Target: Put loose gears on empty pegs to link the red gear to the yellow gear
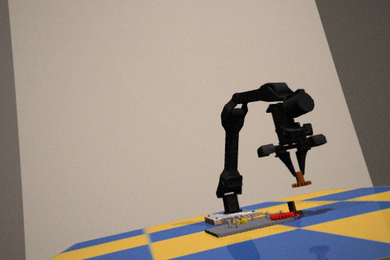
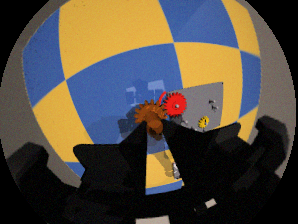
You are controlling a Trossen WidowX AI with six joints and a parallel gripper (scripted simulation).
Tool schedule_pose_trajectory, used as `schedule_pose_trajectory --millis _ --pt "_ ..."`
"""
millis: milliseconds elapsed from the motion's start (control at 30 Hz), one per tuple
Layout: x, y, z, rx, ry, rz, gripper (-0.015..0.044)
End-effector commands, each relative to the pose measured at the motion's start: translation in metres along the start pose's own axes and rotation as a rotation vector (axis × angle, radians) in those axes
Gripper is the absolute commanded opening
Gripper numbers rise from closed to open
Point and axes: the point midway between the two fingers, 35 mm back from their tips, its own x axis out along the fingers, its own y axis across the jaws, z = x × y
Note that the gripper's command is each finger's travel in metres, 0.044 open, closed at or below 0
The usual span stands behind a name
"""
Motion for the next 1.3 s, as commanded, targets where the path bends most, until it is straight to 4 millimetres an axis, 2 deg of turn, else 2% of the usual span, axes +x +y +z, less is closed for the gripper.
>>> schedule_pose_trajectory --millis 0,1033,1267 --pt "-0.007 0.0 0.001 0.008 -0.003 0.001 0.0" --pt "-0.062 -0.002 -0.006 0.029 0.004 0.001 0.0" --pt "-0.06 -0.005 -0.006 0.029 0.005 0.001 0.0"
